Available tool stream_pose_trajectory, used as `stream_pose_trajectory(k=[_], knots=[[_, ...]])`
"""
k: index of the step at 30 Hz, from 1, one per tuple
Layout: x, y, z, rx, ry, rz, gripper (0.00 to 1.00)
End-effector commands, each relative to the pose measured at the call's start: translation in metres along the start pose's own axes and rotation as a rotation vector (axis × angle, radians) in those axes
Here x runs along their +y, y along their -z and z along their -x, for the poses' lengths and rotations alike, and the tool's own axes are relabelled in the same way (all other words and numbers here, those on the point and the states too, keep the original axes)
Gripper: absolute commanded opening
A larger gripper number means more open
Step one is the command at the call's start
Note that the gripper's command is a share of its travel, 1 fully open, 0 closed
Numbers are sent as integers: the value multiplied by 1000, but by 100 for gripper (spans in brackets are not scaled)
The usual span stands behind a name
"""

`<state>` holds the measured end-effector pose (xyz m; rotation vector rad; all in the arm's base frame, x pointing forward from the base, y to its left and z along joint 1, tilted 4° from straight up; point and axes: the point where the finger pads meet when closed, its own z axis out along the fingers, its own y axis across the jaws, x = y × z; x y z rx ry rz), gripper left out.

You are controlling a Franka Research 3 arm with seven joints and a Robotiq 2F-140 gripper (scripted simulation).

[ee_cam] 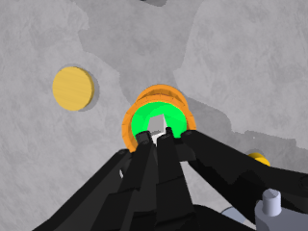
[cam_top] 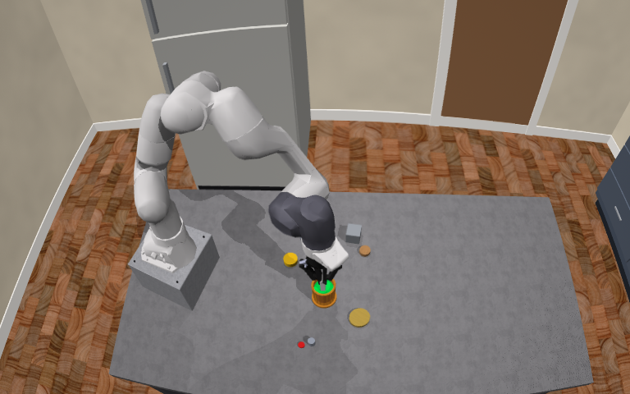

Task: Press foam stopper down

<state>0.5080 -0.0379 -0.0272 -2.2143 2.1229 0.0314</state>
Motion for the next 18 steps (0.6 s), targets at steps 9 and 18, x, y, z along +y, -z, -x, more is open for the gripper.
stream_pose_trajectory(k=[9,18], knots=[[9,-7,2,0,8,20,0],[7,4,2,0,8,20,0]])
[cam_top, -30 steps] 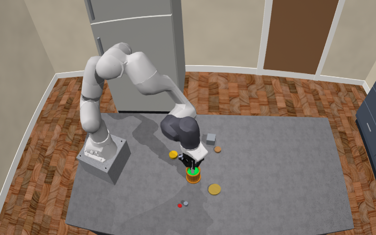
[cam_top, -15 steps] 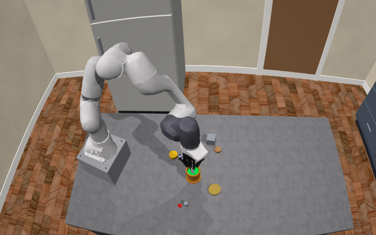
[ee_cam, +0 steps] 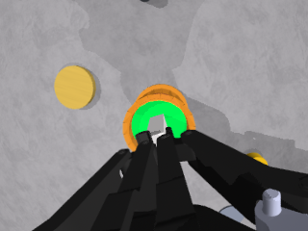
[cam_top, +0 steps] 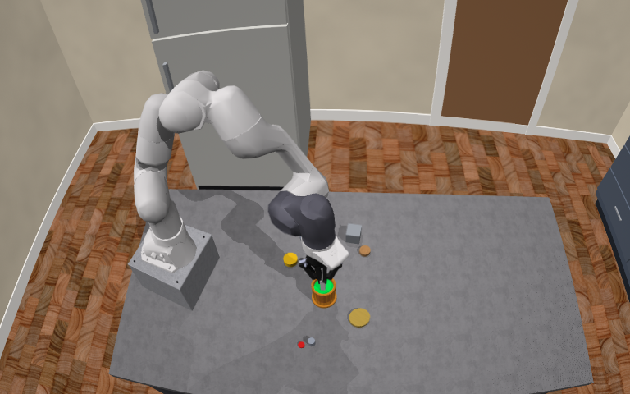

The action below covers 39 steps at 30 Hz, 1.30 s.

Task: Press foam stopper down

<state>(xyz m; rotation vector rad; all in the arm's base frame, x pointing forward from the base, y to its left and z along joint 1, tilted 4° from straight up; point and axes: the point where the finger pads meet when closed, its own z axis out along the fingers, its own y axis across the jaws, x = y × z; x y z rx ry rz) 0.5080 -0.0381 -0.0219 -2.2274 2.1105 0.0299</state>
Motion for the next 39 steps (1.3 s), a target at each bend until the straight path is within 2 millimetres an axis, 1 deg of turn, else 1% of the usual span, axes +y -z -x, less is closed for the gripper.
stream_pose_trajectory(k=[1,3,5,18,20,29,39], knots=[[7,1,2,-1,-4,20,0],[7,1,2,-1,-4,20,0],[6,6,1,-1,-4,20,0],[0,44,1,-1,-4,20,0],[0,44,1,-1,-4,20,0],[-3,60,0,-1,-4,20,0],[-4,62,0,-1,-4,20,0]])
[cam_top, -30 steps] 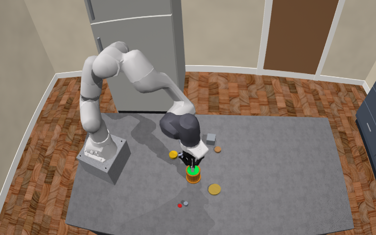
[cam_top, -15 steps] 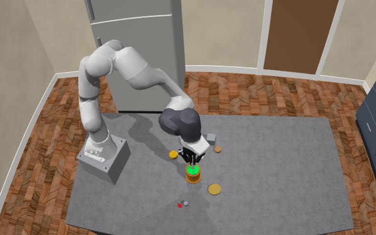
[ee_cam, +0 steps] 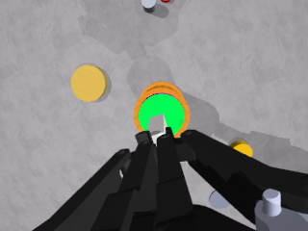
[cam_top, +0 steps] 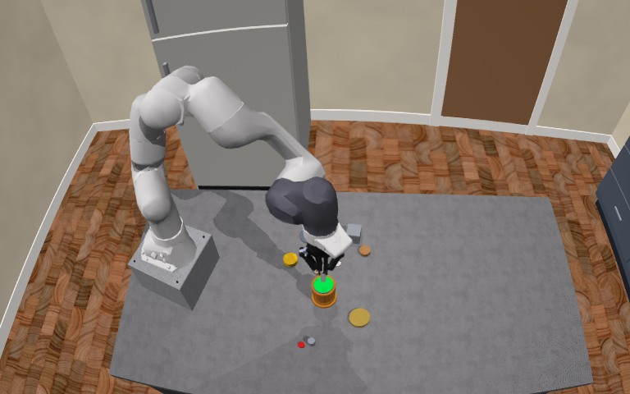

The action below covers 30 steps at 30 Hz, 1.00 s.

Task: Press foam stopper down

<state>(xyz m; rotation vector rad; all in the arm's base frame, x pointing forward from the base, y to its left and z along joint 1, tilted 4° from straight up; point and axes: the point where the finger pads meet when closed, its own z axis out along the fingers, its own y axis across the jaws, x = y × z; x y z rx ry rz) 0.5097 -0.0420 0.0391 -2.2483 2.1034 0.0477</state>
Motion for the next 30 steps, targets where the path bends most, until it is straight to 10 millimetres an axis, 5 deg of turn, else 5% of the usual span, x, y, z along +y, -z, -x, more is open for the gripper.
stream_pose_trajectory(k=[1,17,30], knots=[[0,1,0,0,-16,4,0],[0,1,0,0,-16,4,0],[0,-18,0,0,-16,4,0]])
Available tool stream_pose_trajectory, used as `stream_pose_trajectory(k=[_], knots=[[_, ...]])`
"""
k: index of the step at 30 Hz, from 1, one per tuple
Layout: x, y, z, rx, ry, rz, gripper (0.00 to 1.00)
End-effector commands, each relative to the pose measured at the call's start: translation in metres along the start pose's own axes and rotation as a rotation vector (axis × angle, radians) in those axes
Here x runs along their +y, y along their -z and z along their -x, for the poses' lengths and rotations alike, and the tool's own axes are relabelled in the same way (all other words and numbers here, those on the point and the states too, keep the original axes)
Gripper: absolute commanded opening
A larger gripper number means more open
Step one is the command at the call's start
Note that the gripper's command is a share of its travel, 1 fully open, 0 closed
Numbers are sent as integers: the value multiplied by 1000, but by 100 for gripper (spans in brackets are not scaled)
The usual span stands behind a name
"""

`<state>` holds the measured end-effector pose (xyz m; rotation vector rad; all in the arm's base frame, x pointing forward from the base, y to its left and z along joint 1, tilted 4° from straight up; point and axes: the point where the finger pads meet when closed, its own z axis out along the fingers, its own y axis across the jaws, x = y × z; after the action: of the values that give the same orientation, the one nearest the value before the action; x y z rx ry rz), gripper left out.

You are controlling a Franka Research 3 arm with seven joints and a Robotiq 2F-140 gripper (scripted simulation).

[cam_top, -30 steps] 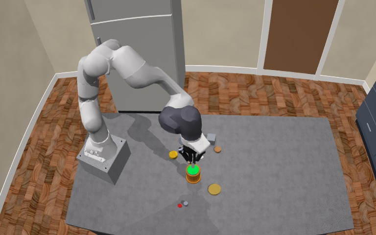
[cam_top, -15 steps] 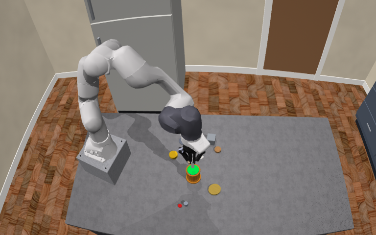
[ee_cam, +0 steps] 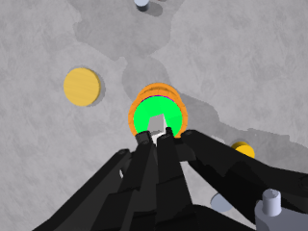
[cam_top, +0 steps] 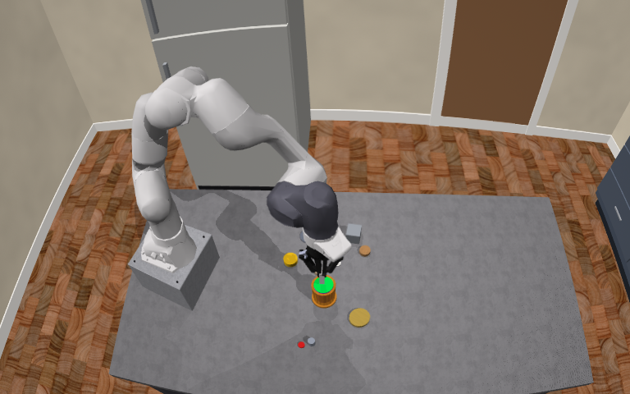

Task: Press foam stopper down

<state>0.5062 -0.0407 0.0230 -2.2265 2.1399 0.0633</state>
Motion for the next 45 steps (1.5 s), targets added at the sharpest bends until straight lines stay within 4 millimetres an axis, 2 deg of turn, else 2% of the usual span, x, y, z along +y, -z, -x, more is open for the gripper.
stream_pose_trajectory(k=[1,12,45], knots=[[-4,-2,0,0,11,-9,0],[-4,-25,0,0,11,-9,0],[-3,-29,0,0,11,-9,0]])
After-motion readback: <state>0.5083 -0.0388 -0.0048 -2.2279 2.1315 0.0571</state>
